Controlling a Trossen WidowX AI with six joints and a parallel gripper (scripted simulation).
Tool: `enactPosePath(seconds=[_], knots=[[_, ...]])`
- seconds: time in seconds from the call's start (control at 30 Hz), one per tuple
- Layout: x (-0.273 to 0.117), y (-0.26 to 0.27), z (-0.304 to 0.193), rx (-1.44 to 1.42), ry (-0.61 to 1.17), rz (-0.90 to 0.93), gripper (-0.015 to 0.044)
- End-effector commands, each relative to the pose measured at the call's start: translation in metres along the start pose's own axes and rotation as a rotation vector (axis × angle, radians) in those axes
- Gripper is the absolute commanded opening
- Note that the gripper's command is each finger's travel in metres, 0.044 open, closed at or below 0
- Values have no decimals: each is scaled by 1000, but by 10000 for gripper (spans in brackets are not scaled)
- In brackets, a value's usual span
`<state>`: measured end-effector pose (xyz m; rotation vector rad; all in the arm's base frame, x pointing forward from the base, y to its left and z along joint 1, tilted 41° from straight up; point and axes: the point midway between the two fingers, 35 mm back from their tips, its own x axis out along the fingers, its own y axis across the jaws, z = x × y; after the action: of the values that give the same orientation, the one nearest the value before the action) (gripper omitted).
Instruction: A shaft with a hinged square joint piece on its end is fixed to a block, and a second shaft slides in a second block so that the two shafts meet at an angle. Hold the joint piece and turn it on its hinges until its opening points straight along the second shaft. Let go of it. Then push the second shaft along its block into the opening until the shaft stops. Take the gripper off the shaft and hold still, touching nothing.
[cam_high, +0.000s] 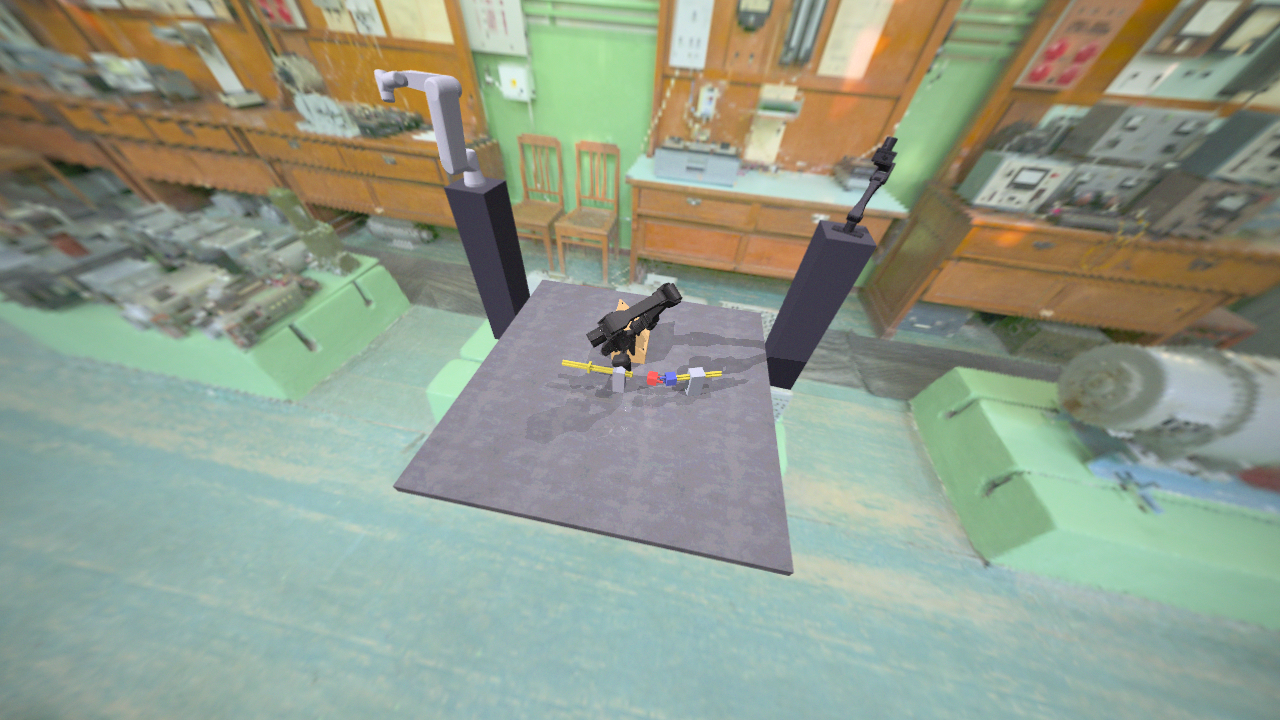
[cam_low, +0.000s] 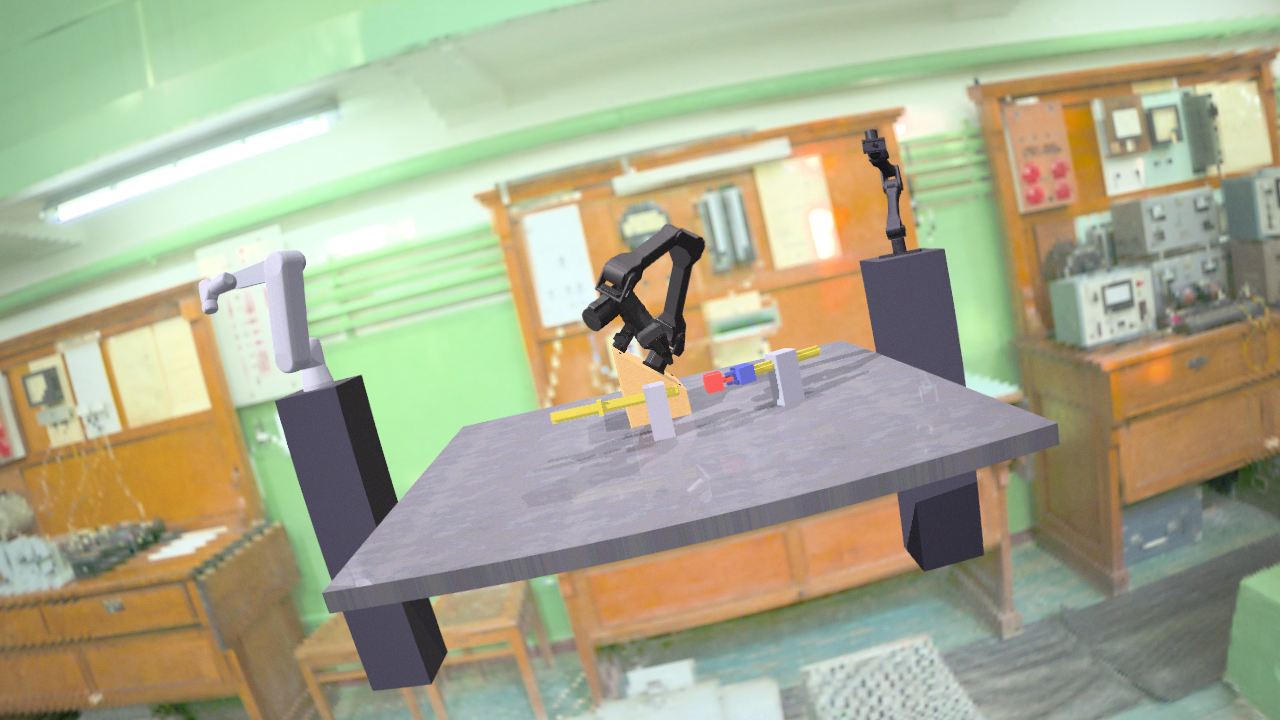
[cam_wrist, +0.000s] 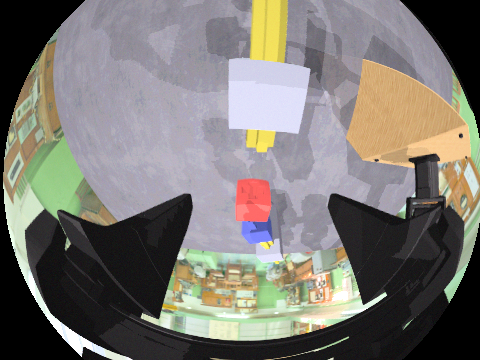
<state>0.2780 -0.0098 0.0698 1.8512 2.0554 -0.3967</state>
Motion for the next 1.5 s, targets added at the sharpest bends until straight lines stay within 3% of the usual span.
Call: enactPosePath(seconds=[0.0,0.2,0.8,1.47], knots=[[1,0,0,23,11,3,440],[-2,0,6,-27,-2,3,440],[-35,7,81,-614,-157,-53,440],[-76,0,171,-1255,-292,-233,440]])
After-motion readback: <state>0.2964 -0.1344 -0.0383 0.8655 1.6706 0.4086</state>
